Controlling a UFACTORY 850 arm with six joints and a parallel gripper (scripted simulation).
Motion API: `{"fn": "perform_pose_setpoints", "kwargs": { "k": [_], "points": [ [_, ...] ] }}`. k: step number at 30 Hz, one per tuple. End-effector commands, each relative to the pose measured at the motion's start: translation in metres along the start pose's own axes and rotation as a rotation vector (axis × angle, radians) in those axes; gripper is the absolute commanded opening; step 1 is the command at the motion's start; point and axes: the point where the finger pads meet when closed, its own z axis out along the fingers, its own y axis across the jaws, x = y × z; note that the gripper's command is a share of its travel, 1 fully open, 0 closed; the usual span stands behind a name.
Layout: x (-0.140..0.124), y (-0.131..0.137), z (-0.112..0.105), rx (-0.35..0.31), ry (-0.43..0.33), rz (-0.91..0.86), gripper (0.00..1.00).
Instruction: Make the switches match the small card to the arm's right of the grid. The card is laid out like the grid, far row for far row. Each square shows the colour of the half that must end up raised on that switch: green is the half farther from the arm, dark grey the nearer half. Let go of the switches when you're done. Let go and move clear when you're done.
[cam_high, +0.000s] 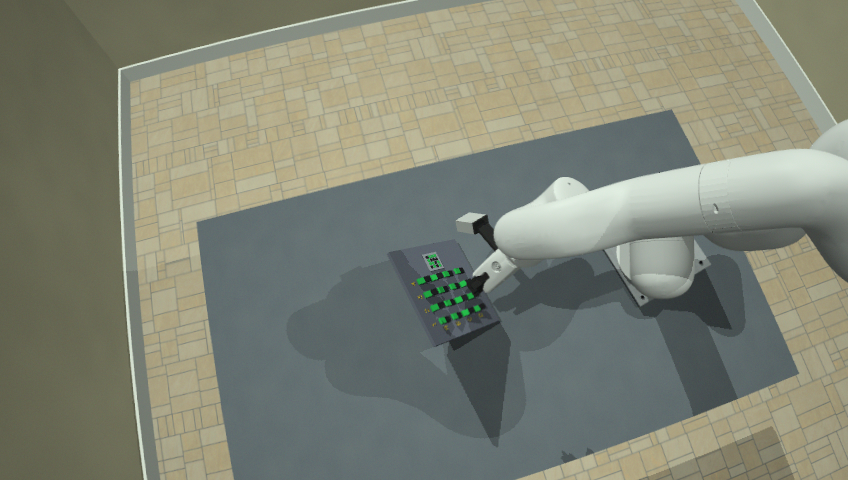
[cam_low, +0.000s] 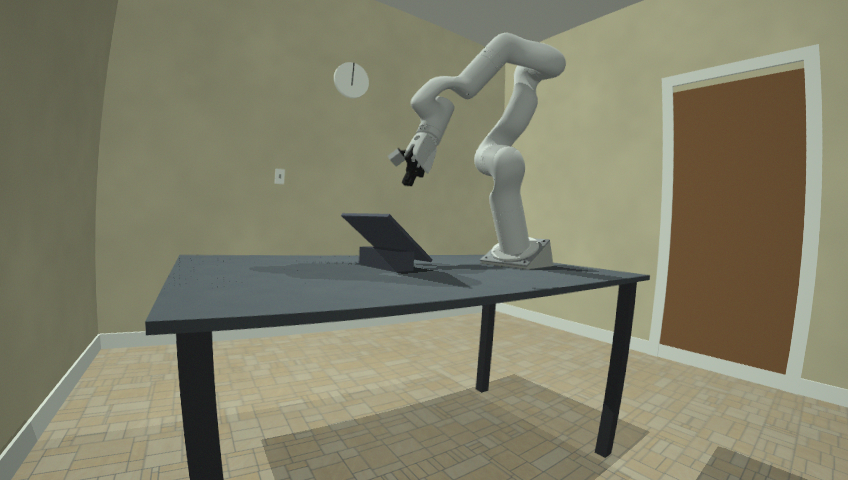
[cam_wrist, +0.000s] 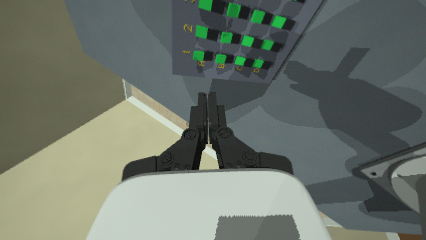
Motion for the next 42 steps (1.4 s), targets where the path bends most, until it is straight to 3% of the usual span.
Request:
{"fn": "perform_pose_setpoints", "kwargs": {
  "k": [1, 12, 27, 42],
  "points": [
    [-0.003, -0.008, 0.003, -0.005, 0.006, 0.113, 0.0],
    [-0.007, -0.015, 0.006, 0.004, 0.002, 0.224, 0.0],
    [-0.008, -0.016, 0.007, 0.004, 0.002, 0.23, 0.0],
    [-0.008, -0.016, 0.041, 0.001, 0.002, 0.23, 0.0]
  ]
}}
